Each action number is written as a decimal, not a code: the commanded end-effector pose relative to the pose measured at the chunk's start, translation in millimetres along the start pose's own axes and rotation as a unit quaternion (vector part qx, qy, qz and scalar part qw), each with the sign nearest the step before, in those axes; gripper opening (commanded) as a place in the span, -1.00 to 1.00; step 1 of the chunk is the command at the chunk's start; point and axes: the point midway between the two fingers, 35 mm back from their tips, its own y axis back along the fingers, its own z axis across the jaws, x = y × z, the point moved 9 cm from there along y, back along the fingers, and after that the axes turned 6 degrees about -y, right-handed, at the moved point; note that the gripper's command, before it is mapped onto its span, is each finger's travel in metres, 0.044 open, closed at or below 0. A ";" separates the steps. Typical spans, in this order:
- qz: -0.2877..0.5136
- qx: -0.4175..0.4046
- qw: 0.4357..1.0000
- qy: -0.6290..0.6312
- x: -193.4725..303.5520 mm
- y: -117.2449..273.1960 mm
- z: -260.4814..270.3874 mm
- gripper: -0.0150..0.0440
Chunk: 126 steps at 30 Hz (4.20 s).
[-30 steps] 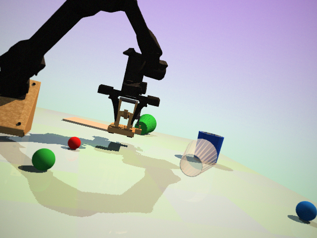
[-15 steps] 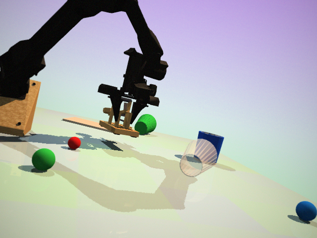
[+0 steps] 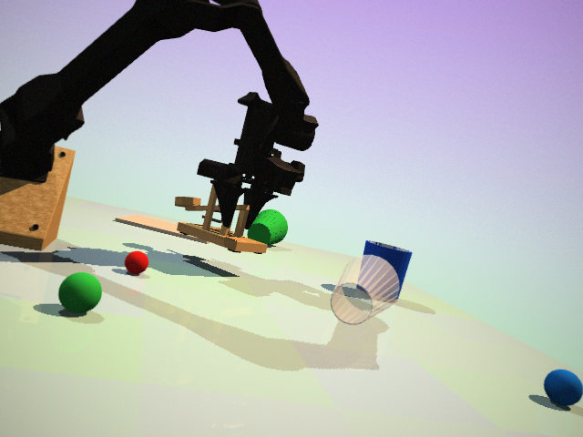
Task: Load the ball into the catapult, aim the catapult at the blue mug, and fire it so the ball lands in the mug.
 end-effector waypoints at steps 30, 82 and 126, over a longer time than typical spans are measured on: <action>-0.001 -0.002 1.000 0.019 -1.8 -38.3 5.4 -0.49; 0.003 -0.002 1.000 0.020 -2.2 33.1 4.5 1.00; -0.002 -0.001 1.000 0.019 -2.5 -48.6 3.9 1.00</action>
